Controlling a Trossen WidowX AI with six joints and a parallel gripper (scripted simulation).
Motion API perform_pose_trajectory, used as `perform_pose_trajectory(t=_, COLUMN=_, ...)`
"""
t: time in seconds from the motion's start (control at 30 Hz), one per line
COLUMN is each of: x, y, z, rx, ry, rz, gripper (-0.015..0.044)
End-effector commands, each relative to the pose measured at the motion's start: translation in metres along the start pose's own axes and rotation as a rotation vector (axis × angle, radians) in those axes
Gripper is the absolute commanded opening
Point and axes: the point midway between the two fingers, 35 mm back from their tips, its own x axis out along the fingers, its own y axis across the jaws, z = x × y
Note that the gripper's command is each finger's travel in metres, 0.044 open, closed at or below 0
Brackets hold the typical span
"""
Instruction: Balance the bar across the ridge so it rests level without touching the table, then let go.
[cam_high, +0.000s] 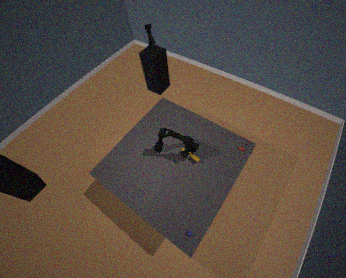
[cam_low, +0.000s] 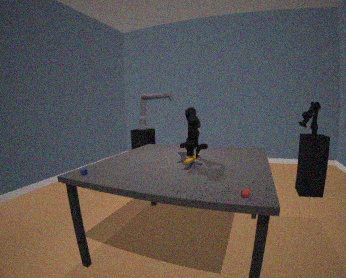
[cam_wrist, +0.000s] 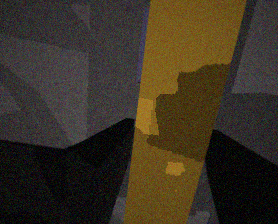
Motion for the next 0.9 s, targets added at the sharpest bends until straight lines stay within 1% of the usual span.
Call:
perform_pose_trajectory(t=0.0, x=0.0, y=0.0, z=0.0, rx=0.0, ry=0.0, rz=0.0, gripper=0.0185)
perform_pose_trajectory(t=0.37, x=0.0, y=0.0, z=0.0, rx=0.0, ry=0.0, rz=0.0, gripper=0.0185)
perform_pose_trajectory(t=0.67, x=0.0, y=0.0, z=0.0, rx=0.0, ry=0.0, rz=0.0, gripper=0.0421)
perform_pose_trajectory(t=0.7, x=0.0, y=0.0, z=0.0, rx=0.0, ry=0.0, rz=0.0, gripper=0.044)
perform_pose_trajectory(t=0.8, x=-0.002, y=0.0, z=0.0, rx=0.0, ry=0.0, rz=0.0, gripper=0.044)
perform_pose_trajectory(t=0.87, x=-0.016, y=0.001, z=0.002, rx=0.0, ry=0.0, rz=0.0, gripper=0.044)
